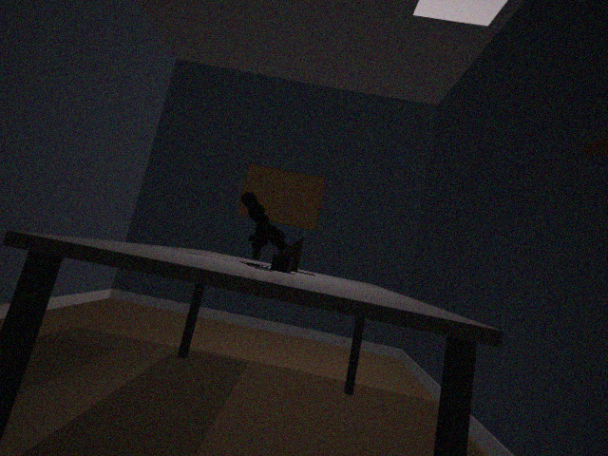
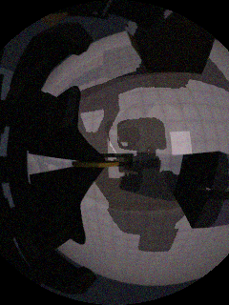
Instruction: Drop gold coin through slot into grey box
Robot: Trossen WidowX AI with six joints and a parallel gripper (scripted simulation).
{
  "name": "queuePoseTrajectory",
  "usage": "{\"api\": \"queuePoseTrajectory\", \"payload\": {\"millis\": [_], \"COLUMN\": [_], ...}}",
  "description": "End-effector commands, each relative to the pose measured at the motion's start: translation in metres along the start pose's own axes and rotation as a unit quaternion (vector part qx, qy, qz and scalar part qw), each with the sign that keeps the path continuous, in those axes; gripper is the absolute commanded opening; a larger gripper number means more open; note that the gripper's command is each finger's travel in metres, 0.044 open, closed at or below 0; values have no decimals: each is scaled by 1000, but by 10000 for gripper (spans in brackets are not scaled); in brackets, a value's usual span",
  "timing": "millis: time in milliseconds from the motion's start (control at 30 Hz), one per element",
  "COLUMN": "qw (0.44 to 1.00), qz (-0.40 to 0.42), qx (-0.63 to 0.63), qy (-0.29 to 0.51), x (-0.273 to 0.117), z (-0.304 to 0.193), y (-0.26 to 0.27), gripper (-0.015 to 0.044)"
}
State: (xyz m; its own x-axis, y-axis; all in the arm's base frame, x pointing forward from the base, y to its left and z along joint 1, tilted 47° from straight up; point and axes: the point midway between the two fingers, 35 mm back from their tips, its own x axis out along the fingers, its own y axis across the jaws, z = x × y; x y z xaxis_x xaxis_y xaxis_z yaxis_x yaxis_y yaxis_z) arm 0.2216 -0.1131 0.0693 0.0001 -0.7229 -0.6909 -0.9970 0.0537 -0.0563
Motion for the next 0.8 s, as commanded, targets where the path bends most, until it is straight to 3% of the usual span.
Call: {"api": "queuePoseTrajectory", "payload": {"millis": [0, 767], "qw": [1000, 1000], "qz": [-4, -3], "qx": [4, 5], "qy": [-2, 3], "x": [-12, -64], "z": [0, -3], "y": [-3, 2], "gripper": [0, 0]}}
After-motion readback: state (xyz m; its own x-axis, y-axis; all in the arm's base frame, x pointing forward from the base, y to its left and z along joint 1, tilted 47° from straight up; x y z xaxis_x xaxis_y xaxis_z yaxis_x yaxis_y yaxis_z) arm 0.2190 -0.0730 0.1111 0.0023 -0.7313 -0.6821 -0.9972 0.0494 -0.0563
